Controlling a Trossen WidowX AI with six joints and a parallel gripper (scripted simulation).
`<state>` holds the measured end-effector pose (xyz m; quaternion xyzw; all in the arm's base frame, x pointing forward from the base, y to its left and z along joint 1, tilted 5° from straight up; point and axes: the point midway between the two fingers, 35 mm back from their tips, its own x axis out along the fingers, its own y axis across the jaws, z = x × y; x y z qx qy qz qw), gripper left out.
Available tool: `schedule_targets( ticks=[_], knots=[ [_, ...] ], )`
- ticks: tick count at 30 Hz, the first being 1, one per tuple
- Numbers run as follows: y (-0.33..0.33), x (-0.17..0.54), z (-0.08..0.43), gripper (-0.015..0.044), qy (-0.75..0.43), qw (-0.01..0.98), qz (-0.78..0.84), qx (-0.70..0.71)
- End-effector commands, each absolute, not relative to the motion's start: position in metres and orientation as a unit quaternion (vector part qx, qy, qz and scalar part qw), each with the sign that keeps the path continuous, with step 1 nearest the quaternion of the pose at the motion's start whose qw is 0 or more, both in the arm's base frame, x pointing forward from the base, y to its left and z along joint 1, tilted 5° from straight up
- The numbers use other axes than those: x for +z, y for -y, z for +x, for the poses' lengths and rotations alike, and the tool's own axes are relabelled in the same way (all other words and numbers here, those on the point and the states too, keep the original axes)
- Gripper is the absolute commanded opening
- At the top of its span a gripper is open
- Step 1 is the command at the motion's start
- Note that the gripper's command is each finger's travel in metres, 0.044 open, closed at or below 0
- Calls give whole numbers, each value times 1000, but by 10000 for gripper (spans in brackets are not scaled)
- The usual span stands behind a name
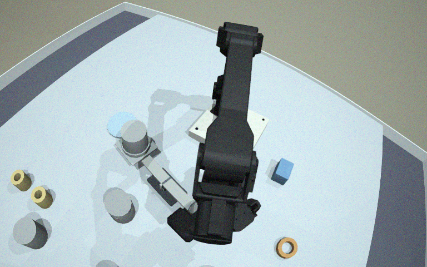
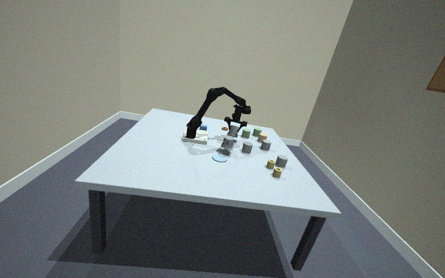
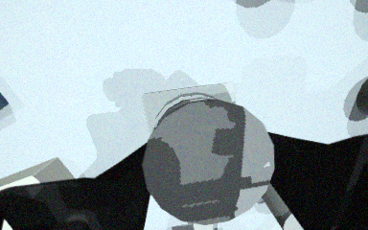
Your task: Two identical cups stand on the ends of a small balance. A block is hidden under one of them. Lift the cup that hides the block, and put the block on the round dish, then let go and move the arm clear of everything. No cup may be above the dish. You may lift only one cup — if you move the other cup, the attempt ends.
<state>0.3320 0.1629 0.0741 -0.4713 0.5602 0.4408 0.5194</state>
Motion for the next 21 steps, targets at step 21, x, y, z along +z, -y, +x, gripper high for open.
schedule_targets(
  ticks=[21],
  knots=[
    [-169, 110, 337, 0, -554, 526, -473, 440]
  ],
)
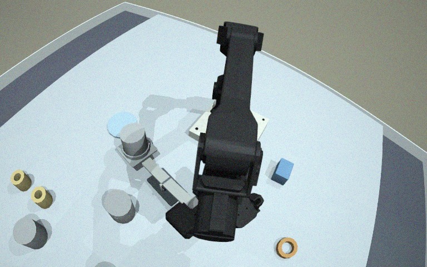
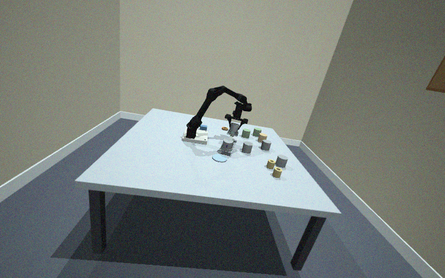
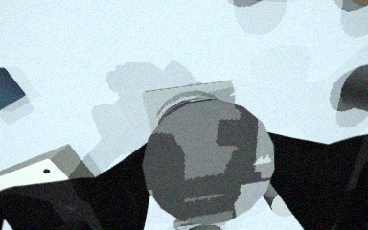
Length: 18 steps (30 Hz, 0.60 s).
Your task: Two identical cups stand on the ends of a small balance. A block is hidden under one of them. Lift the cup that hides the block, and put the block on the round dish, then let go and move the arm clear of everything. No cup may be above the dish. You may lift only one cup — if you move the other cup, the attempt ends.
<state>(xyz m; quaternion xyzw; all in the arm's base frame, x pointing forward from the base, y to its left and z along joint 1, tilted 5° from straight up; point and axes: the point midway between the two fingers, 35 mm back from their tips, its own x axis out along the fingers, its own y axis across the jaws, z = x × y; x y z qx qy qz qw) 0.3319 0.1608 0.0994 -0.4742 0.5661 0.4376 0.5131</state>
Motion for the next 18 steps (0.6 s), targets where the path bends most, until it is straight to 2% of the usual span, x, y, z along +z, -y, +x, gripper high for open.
schedule_targets(
  ticks=[1, 18],
  knots=[
    [-169, 111, 337, 0, -554, 526, -473, 440],
    [-169, 133, 336, 0, -554, 526, -473, 440]
  ],
)
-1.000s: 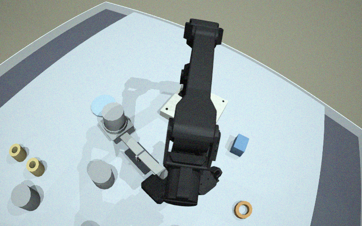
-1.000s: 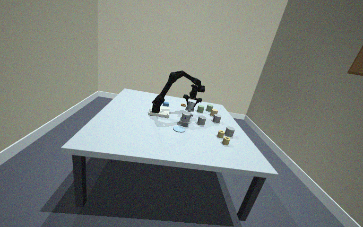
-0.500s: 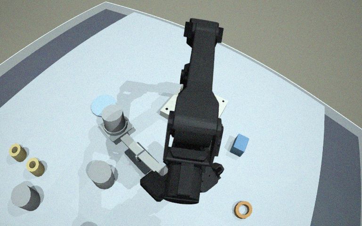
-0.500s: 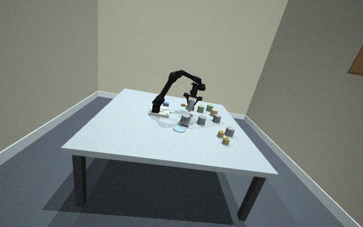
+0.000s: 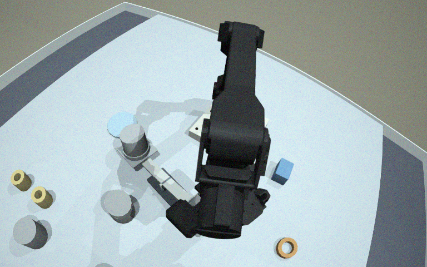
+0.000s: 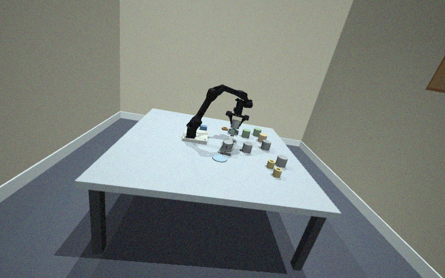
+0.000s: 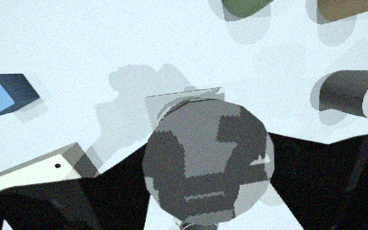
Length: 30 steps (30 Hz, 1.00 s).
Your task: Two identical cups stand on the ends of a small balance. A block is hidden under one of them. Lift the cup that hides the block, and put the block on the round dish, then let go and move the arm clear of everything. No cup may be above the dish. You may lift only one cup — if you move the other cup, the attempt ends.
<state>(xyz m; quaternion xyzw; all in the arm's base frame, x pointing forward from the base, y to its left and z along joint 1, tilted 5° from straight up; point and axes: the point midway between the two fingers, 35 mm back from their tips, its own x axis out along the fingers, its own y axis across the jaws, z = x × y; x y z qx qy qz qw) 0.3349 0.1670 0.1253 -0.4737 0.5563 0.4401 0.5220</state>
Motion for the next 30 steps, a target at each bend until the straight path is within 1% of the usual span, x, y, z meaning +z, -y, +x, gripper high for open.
schedule_targets(
  ticks=[1, 30],
  knots=[
    [-169, 135, 336, 0, -554, 526, -473, 440],
    [-169, 172, 330, 0, -554, 526, -473, 440]
  ],
)
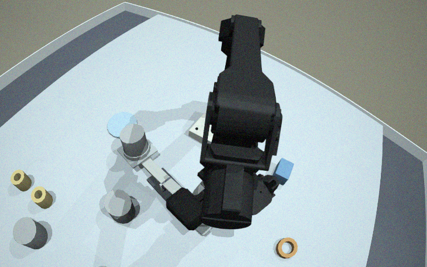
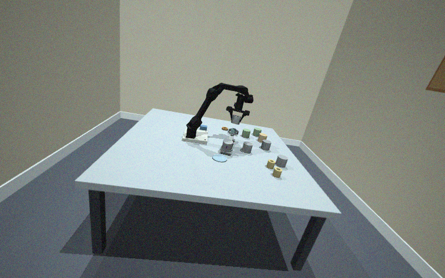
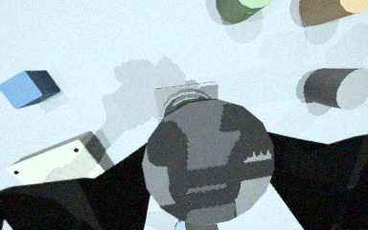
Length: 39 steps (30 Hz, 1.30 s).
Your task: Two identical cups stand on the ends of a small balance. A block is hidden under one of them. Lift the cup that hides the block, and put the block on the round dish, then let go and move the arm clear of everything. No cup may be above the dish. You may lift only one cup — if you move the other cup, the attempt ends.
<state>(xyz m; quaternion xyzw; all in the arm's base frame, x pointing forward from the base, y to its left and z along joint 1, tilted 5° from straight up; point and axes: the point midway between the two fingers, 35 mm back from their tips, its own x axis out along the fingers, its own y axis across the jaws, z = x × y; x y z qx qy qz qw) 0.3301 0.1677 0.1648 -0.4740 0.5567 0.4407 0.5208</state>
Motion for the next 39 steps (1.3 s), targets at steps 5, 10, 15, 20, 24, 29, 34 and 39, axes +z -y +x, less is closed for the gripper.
schedule_targets(
  ticks=[5, 10, 15, 20, 24, 29, 34, 39],
  knots=[
    [-168, 168, 329, 0, -556, 521, -474, 441],
    [-168, 168, 329, 0, -556, 521, -474, 441],
    [-168, 168, 329, 0, -556, 521, -474, 441],
    [-168, 168, 329, 0, -556, 521, -474, 441],
    [-168, 168, 329, 0, -556, 521, -474, 441],
    [-168, 168, 329, 0, -556, 521, -474, 441],
    [-168, 168, 329, 0, -556, 521, -474, 441],
    [-168, 168, 329, 0, -556, 521, -474, 441]
  ],
)
